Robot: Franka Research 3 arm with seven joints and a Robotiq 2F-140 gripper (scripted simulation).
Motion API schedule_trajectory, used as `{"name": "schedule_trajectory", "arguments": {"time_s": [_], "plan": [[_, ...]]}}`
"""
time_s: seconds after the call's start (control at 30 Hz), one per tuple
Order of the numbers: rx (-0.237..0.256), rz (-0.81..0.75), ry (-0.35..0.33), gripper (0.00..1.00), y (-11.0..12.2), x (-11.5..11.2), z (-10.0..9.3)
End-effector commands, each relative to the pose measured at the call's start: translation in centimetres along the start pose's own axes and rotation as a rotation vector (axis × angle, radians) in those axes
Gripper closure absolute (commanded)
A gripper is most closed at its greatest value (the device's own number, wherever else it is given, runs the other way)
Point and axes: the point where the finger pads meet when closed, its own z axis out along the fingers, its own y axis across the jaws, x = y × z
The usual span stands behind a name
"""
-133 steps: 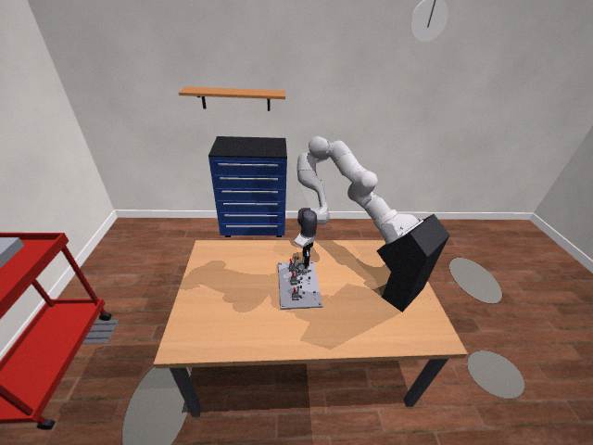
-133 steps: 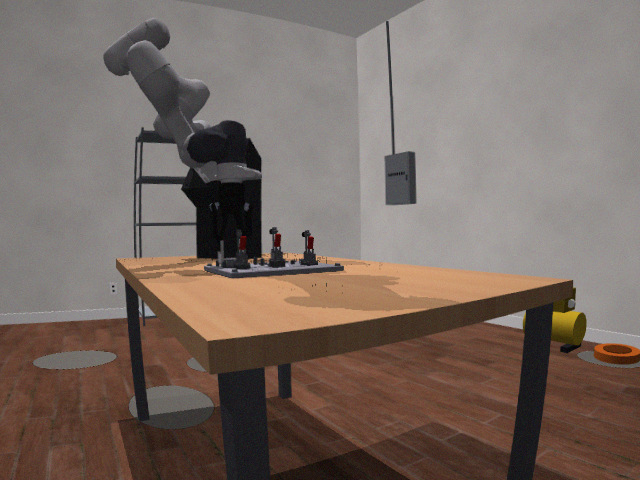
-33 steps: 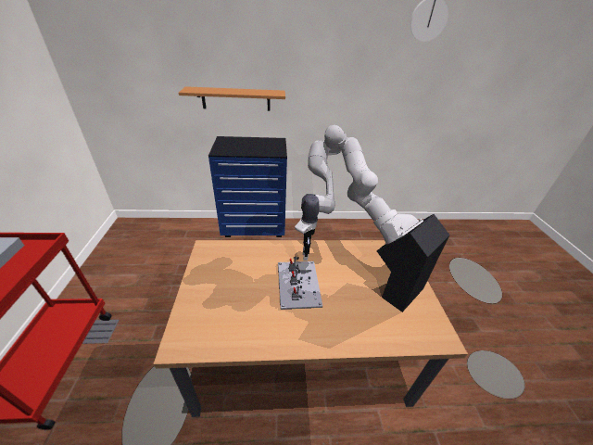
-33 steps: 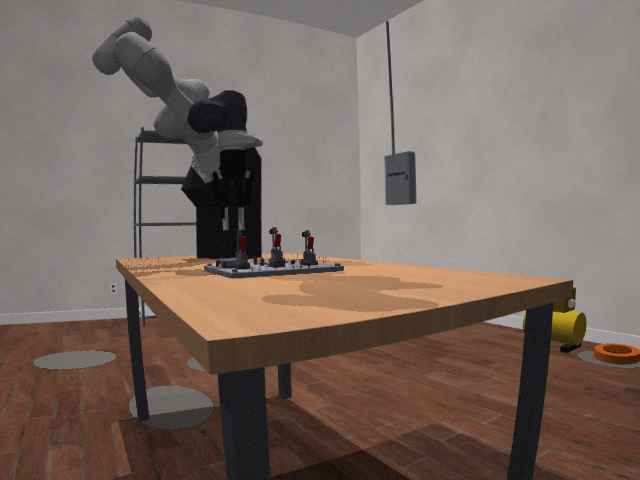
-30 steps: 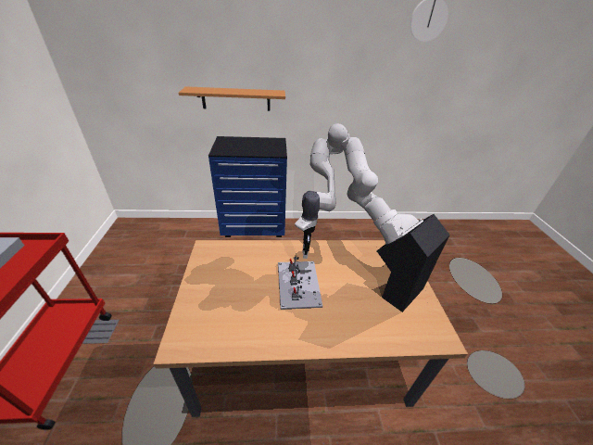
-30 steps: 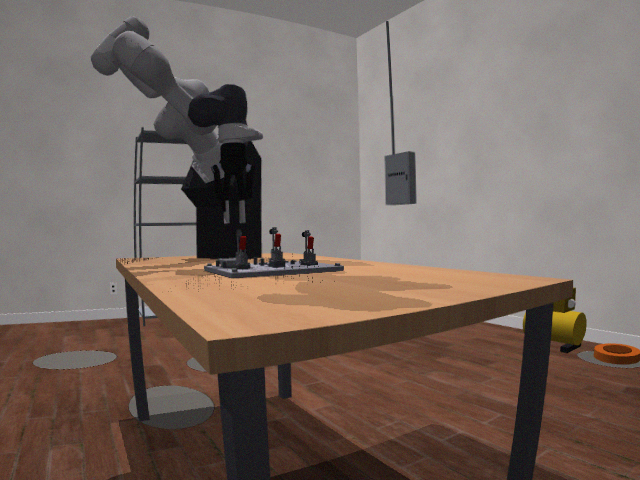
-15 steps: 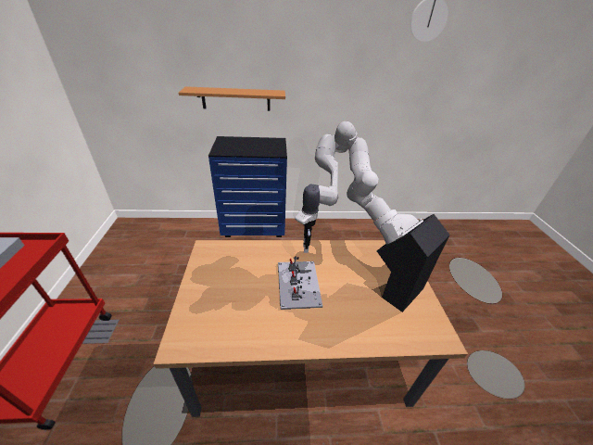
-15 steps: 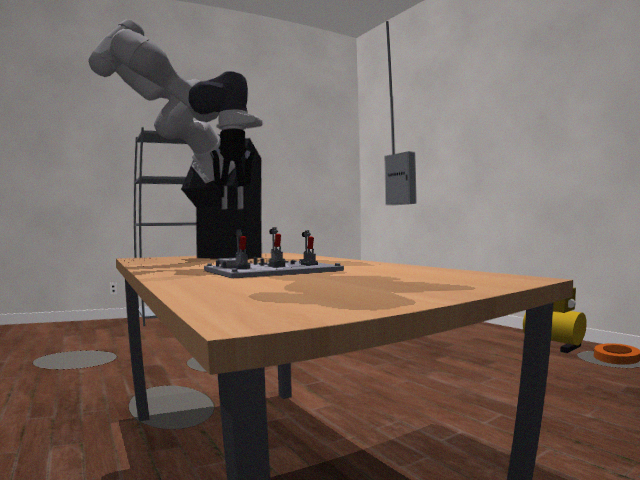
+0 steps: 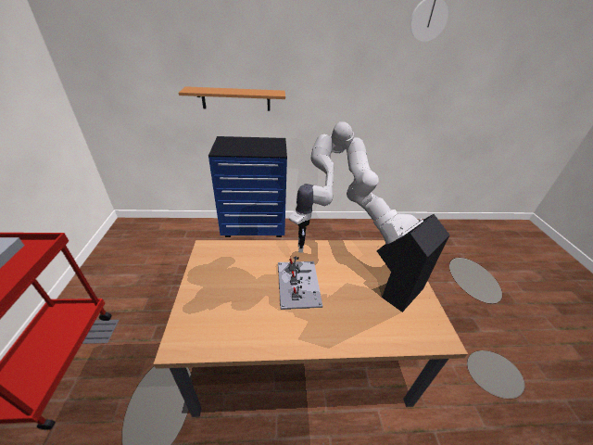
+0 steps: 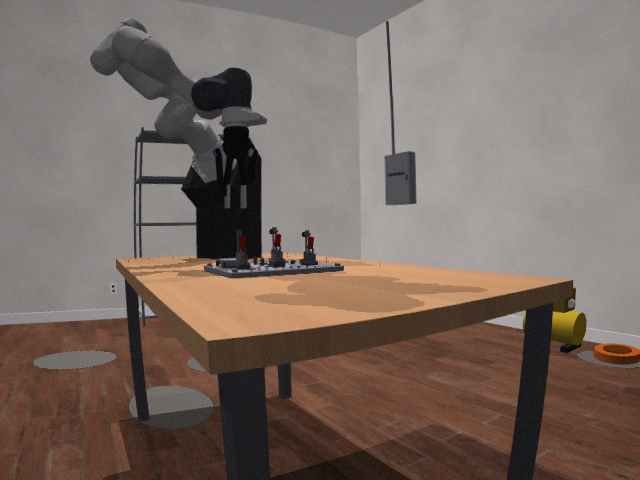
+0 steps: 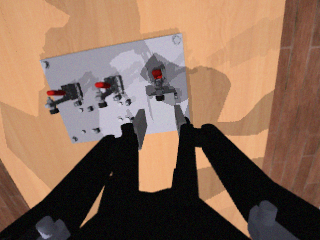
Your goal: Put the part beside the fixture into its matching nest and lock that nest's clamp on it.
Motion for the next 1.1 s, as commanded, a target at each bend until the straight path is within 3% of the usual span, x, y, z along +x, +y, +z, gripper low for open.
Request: {"name": "schedule_trajectory", "arguments": {"time_s": [0.0, 0.43, 1.07], "plan": [[-0.002, -0.026, -0.007, 0.72, -0.1, 1.3, 0.0], [-0.002, -0.026, -0.007, 0.72, -0.1, 4.9, 0.1], [-0.002, -0.026, -0.007, 0.72, -0.2, 5.2, 0.9]]}}
